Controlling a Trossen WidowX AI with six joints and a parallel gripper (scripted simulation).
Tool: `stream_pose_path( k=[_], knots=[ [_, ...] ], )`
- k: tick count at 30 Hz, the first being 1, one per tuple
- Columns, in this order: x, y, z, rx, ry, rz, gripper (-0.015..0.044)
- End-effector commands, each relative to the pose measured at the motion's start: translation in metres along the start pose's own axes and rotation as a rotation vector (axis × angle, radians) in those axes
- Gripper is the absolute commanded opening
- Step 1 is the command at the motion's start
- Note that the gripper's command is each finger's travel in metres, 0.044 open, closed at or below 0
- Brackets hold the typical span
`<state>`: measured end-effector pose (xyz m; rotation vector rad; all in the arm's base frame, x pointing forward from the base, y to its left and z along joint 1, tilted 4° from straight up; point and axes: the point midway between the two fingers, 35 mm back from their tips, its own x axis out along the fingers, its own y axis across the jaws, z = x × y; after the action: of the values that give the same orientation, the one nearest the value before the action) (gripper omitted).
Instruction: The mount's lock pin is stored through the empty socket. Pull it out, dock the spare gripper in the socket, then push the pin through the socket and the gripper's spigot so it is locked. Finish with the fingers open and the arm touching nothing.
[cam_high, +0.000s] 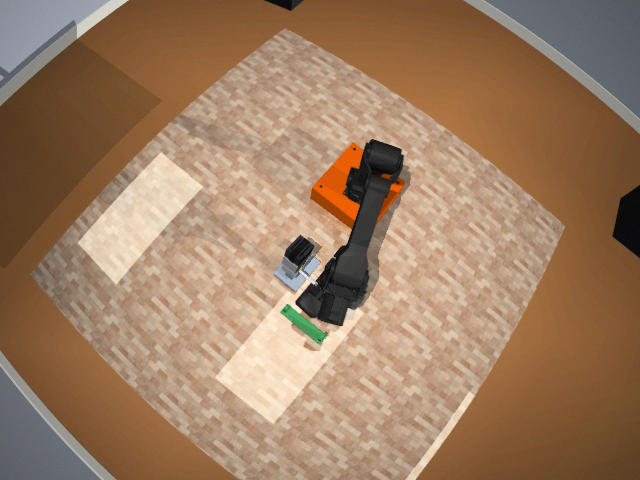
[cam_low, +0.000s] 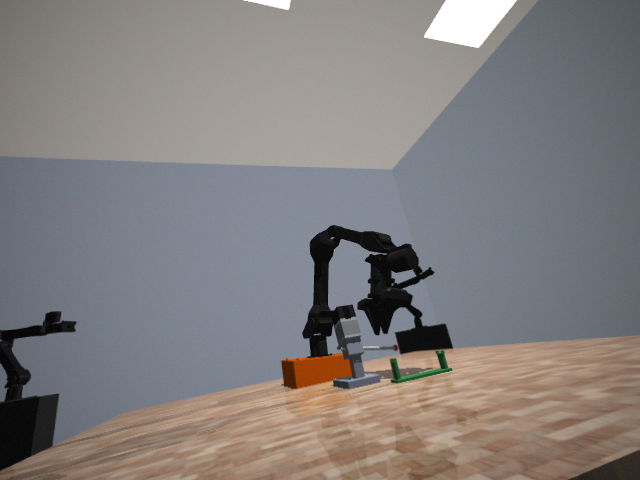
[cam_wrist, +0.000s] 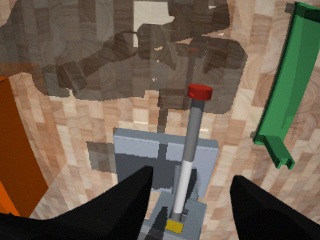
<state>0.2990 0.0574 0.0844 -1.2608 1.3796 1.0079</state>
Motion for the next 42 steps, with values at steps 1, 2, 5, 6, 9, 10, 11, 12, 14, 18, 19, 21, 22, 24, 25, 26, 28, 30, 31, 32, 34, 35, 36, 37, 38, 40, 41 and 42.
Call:
stream_pose_path(
  k=[1,2,5,6,9,10,11,12,14,18,19,21,22,24,25,26,28,30,31,32,34,35,36,37,38,40,41,42],
  knots=[
    [-0.01,0.0,0.004,0.0,-0.001,0.0,0.02],
    [-0.012,0.0,0.005,0.0,-0.001,0.0,0.02],
    [-0.018,0.0,0.008,-0.001,0.0,0.0,0.02],
    [-0.02,0.0,0.009,-0.001,0.0,-0.001,0.02],
    [-0.027,0.0,0.011,-0.002,0.0,-0.001,0.02],
    [-0.029,0.0,0.012,-0.003,0.0,-0.002,0.02],
    [-0.022,-0.001,0.008,-0.003,0.001,-0.002,0.0226],
    [-0.022,-0.001,0.008,-0.003,0.001,-0.002,0.0253],
    [-0.022,-0.001,0.008,-0.003,0.001,-0.002,0.0305],
    [-0.022,-0.001,0.008,-0.003,0.001,-0.002,0.041],
    [-0.022,-0.001,0.008,-0.003,0.001,-0.002,0.0436],
    [-0.022,-0.001,0.008,-0.003,0.001,-0.002,0.044],
    [-0.022,-0.001,0.008,-0.003,0.001,-0.002,0.044],
    [-0.022,-0.001,0.008,-0.003,0.001,-0.002,0.044],
    [-0.022,-0.001,0.008,-0.003,0.001,-0.002,0.044],
    [-0.022,-0.001,0.008,-0.003,0.001,-0.002,0.044],
    [-0.022,-0.001,0.008,-0.003,0.001,-0.002,0.044],
    [-0.022,-0.001,0.008,-0.003,0.001,-0.002,0.044],
    [-0.022,-0.001,0.008,-0.003,0.001,-0.002,0.044],
    [-0.022,-0.001,0.008,-0.003,0.001,-0.002,0.044],
    [-0.022,-0.001,0.008,-0.003,0.001,-0.002,0.044],
    [-0.022,-0.001,0.008,-0.003,0.001,-0.002,0.044],
    [-0.022,-0.001,0.008,-0.003,0.001,-0.002,0.044],
    [-0.022,-0.001,0.008,-0.003,0.001,-0.002,0.044],
    [-0.022,-0.001,0.008,-0.003,0.001,-0.002,0.044],
    [-0.022,-0.001,0.008,-0.003,0.001,-0.002,0.044],
    [-0.022,-0.001,0.008,-0.003,0.001,-0.002,0.044],
    [-0.022,-0.001,0.008,-0.003,0.001,-0.002,0.044]
  ],
)
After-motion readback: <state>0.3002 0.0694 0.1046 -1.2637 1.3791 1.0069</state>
